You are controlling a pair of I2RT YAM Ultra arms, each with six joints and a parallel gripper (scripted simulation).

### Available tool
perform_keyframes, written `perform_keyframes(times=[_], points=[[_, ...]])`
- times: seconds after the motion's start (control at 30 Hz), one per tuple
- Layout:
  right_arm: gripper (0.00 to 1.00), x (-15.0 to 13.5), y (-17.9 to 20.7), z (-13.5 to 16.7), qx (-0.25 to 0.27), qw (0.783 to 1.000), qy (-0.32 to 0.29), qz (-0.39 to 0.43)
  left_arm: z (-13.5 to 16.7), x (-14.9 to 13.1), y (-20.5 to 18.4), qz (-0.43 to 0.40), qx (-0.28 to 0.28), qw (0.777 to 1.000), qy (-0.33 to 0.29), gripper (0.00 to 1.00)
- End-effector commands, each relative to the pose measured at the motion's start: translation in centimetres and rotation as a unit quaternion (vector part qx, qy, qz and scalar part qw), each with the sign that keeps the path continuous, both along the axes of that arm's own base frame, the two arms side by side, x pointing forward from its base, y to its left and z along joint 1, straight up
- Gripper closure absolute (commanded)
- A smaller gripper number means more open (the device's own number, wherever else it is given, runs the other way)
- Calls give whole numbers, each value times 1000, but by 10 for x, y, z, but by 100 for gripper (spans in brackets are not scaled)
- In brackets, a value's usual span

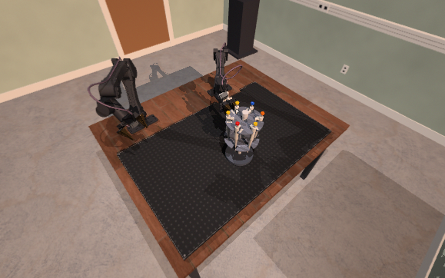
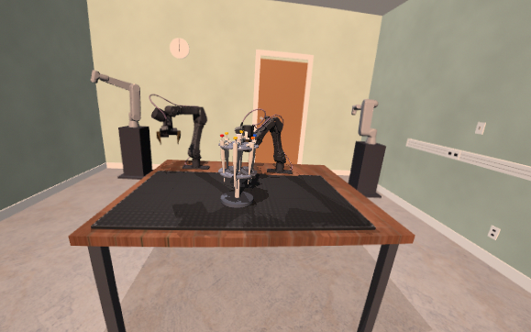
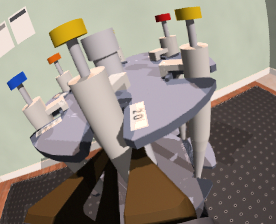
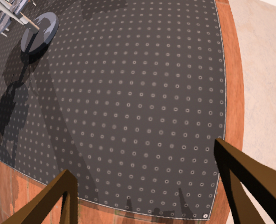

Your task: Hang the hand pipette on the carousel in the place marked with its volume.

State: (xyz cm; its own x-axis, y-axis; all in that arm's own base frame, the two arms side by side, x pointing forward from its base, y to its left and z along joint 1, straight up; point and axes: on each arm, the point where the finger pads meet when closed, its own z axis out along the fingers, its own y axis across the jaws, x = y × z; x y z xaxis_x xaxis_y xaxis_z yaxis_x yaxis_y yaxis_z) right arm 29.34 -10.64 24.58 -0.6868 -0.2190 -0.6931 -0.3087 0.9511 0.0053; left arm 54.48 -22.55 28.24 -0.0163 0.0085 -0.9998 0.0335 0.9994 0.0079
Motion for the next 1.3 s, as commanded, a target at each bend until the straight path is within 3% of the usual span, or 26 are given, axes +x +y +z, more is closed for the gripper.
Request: perform_keyframes(times=[0.0, 0.13, 0.27, 1.27], points=[[0, 4, -3, 7, -3, 1000, -14, 3, 15, -1, -1, 43, -5, 999, -11, 88], [0, 4, -3, 7, -3, 1000, -14, 3, 15, -2, -1, 82, -5, 997, -11, 88], [0, 4, -3, 7, -3, 1000, -14, 3, 37, -5, 8, 87, -20, 996, -30, 88], [0, 4, -3, 7, -3, 1000, -14, 3, 38, -5, 9, 88, -20, 995, -31, 88]])
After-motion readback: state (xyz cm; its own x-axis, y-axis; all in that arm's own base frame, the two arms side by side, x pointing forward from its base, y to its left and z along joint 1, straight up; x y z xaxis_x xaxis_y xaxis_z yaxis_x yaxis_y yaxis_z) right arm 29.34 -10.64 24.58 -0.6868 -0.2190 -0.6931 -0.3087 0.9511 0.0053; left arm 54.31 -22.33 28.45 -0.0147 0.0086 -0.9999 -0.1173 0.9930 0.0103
